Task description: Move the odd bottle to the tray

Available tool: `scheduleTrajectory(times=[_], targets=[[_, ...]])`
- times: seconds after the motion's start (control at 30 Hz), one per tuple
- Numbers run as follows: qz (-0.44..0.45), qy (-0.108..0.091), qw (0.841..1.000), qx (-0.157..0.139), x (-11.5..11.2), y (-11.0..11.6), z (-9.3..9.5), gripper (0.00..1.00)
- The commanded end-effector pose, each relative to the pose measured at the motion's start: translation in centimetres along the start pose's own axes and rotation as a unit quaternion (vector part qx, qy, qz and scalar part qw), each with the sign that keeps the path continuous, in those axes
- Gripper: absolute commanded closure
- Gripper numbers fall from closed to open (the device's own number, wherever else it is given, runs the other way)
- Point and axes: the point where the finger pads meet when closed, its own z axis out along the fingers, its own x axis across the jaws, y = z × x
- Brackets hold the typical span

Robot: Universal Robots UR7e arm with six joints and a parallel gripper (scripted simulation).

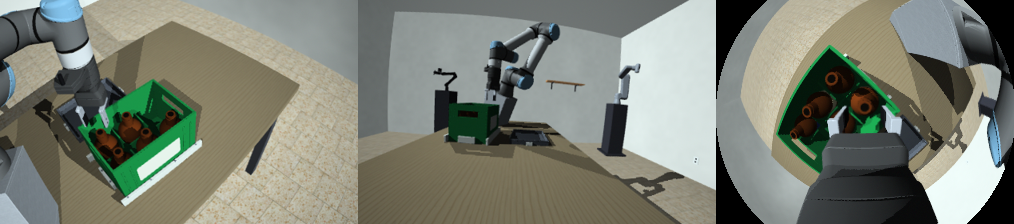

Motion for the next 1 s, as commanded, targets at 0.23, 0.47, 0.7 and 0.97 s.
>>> scheduleTrajectory(times=[0.23,0.47,0.7,0.97], targets=[[0.0,0.001,1.0,-0.001,0.0,0.0,-2.4,0.0],[0.0,0.001,1.0,-0.001,0.0,0.0,-2.7,0.0],[0.0,0.001,1.0,-0.001,0.0,0.0,-2.7,1.0],[0.0,0.001,1.0,-0.001,0.0,0.0,-2.7,1.0]])
